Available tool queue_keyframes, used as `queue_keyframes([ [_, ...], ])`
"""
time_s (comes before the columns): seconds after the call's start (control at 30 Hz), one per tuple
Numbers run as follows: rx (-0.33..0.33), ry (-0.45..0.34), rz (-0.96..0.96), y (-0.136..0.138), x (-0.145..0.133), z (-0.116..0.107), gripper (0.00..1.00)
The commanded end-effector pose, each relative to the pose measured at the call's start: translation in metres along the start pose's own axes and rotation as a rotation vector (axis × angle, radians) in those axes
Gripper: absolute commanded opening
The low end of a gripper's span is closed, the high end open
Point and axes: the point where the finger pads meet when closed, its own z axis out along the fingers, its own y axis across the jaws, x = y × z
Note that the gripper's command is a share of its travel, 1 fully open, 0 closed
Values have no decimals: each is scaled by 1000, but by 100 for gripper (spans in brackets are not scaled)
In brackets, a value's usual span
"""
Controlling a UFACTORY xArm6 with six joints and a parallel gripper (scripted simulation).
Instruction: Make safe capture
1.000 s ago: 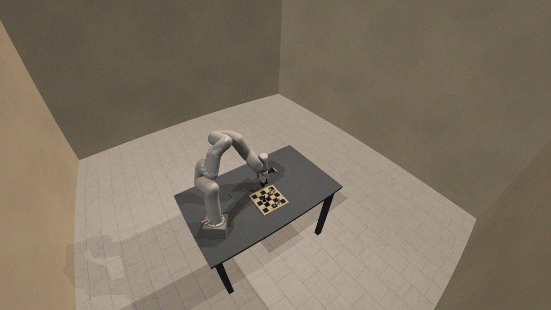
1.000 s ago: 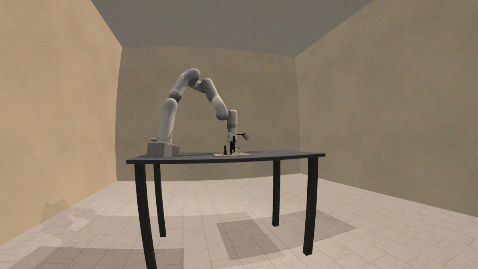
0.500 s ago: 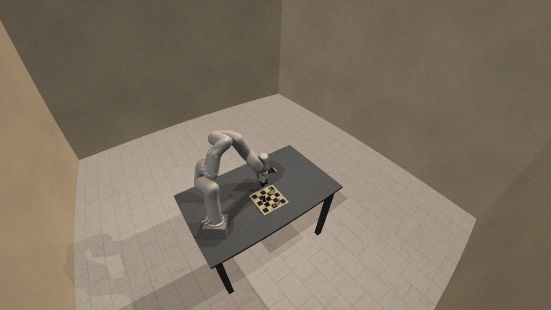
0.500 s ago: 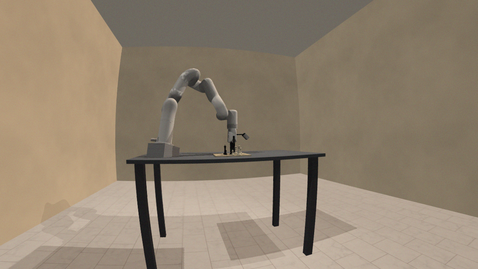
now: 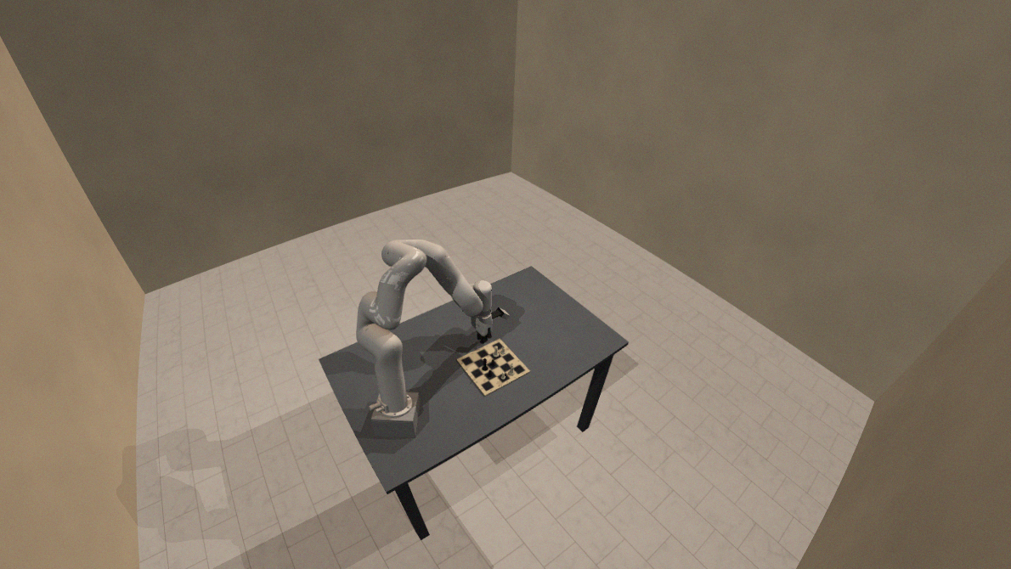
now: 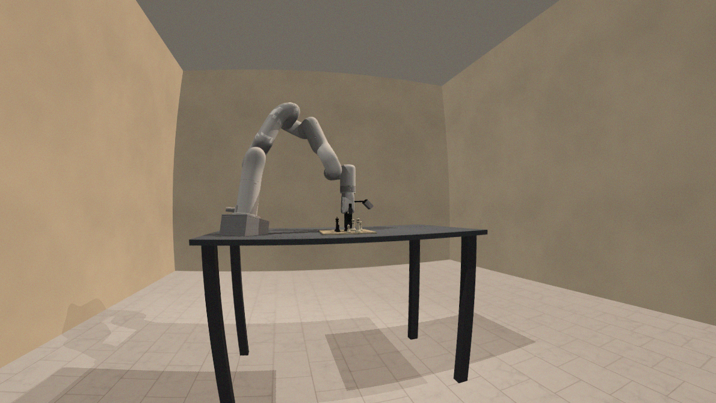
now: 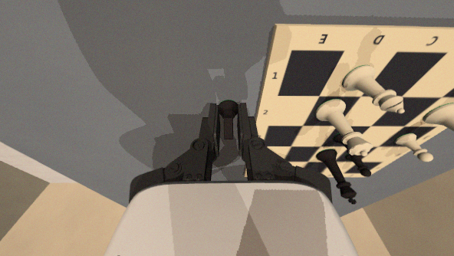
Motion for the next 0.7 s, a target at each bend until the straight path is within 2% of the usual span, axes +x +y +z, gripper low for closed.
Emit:
queue_keyframes([
  [0.0,1,4,0,0,2,-1,22],
  [0.07,1,4,0,0,2,-1,22],
  [0.1,1,4,0,0,2,-1,30],
  [0.17,1,4,0,0,2,-1,30],
  [0.2,1,4,0,0,2,-1,37],
  [0.67,1,4,0,0,2,-3,37],
])
